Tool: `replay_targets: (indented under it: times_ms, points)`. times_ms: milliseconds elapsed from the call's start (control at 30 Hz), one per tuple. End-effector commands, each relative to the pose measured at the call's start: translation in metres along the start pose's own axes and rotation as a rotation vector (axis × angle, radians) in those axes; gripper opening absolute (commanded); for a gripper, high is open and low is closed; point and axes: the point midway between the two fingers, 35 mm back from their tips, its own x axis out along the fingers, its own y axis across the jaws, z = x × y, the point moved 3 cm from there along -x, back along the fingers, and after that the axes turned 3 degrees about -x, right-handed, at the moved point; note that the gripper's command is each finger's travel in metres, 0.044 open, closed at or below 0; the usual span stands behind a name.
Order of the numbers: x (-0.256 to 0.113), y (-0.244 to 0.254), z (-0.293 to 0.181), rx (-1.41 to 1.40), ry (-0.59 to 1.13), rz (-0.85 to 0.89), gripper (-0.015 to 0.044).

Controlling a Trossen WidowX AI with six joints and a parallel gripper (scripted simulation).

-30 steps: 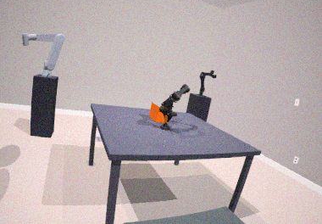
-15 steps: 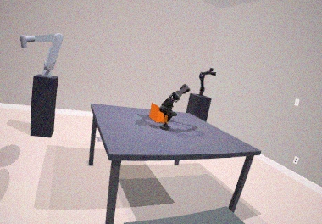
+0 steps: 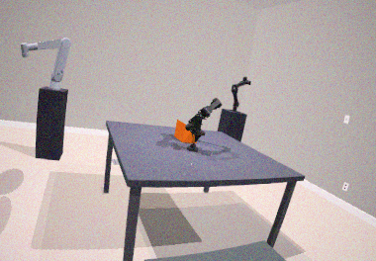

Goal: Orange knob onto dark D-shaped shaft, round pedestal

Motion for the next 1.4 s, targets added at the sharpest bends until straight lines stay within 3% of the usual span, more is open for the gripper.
replay_targets:
  times_ms: [0,500,733,1367]
  points:
    - [0.0012,0.0003,-0.0002,0.006,0.000,0.002,0.0000]
    - [-0.0037,0.0012,-0.0003,0.015,0.000,0.002,0.0000]
    - [-0.0022,0.0014,0.0002,0.215,0.000,0.002,0.0000]
    - [-0.0031,0.0005,-0.0005,0.216,0.000,0.001,0.0000]
